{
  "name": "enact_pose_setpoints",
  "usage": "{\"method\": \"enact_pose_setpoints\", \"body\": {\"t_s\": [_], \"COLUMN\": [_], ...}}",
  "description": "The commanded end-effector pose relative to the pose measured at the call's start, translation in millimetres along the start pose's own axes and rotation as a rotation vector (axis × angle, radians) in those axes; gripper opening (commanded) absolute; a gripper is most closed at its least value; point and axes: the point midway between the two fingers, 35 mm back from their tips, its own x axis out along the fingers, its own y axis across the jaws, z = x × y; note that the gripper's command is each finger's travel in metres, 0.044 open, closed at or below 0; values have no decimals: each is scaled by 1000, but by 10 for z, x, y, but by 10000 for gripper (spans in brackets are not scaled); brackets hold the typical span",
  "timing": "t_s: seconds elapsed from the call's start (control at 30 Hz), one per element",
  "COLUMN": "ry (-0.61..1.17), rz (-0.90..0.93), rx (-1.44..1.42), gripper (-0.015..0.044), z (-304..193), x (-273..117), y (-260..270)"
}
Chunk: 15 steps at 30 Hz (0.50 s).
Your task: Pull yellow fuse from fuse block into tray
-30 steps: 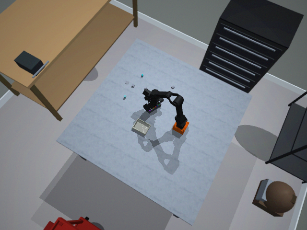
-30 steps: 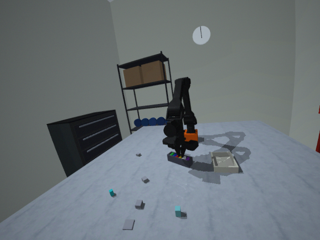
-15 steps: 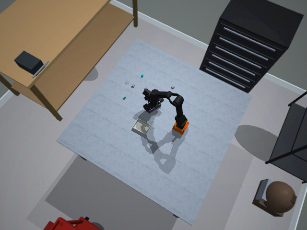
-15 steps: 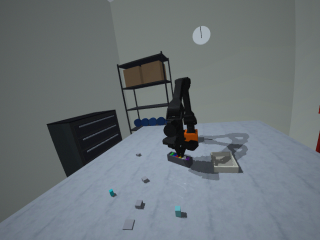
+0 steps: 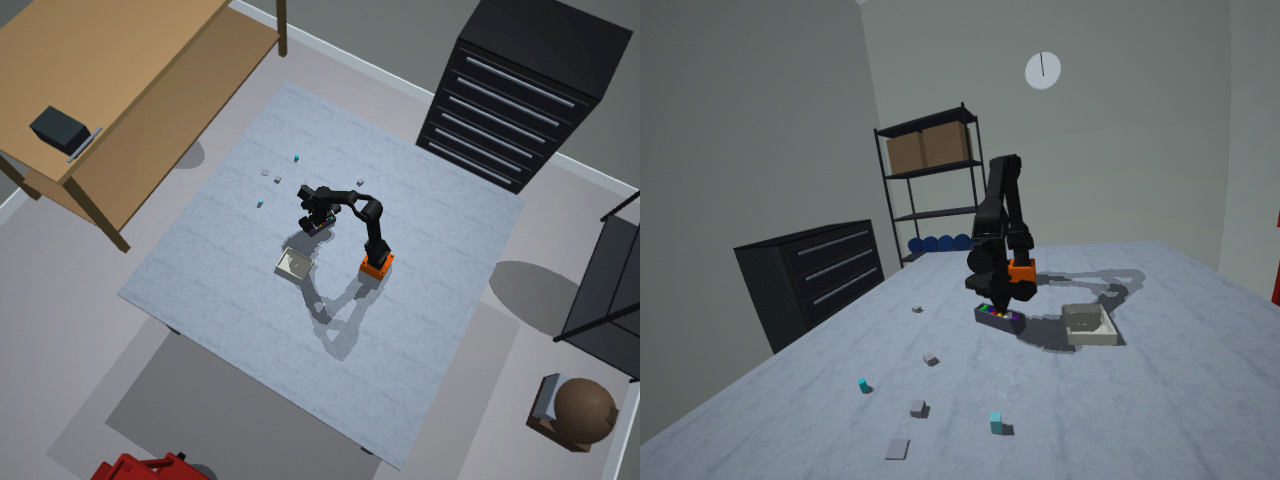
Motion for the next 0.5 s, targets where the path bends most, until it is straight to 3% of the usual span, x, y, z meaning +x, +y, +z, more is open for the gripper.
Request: {"method": "enact_pose_setpoints", "body": {"t_s": [0.0, 0.47], "ry": [0, 0], "rz": [0, -1], "rx": [0, 1], "gripper": [0, 0], "z": [0, 4], "x": [-20, -88], "y": [0, 1]}}
